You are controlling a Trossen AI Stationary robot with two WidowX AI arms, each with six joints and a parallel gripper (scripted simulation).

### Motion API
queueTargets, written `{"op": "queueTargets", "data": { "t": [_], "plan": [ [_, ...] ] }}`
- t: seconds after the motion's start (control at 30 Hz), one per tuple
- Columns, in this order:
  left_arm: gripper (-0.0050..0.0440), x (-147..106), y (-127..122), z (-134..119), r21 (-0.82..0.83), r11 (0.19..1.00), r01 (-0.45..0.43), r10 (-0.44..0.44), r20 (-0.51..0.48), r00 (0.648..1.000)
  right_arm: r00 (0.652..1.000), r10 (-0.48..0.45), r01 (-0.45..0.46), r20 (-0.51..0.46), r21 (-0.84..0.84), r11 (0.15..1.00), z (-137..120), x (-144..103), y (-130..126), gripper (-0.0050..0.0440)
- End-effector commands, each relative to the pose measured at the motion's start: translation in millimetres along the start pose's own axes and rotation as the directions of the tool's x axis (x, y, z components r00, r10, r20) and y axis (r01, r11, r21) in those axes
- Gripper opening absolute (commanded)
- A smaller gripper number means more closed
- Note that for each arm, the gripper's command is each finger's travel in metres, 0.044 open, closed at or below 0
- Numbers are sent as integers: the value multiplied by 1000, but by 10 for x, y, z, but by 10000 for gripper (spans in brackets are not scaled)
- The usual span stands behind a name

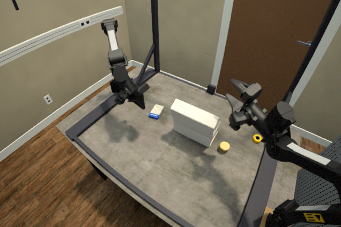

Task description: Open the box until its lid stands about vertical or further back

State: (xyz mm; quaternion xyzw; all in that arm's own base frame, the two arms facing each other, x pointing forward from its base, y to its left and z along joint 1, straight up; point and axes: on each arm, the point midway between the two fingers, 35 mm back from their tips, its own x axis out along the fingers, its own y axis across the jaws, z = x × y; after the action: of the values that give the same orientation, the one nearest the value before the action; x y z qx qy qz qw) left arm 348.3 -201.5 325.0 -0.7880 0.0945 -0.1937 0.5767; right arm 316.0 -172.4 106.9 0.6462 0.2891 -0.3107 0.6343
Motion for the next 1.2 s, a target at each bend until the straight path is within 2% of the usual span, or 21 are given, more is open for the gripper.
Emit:
{"op": "queueTargets", "data": {
  "t": [0.0,0.7,0.9,1.17],
  "plan": [
    [440,2,-102,-19,-4,1000,23,-23,-5,1000,1000,21,-21,10,-11,1000,15,-52,66,0],
    [440,2,-102,-19,-4,1000,23,-23,-5,1000,1000,21,-21,10,-11,1000,15,-52,66,-5],
    [440,2,-102,-19,-4,1000,23,-23,-5,1000,1000,21,-21,10,-11,1000,15,-52,66,-50],
    [440,2,-102,-19,-4,1000,23,-23,-5,1000,1000,21,-21,10,-11,1000,15,-52,66,-50]
  ]
}}
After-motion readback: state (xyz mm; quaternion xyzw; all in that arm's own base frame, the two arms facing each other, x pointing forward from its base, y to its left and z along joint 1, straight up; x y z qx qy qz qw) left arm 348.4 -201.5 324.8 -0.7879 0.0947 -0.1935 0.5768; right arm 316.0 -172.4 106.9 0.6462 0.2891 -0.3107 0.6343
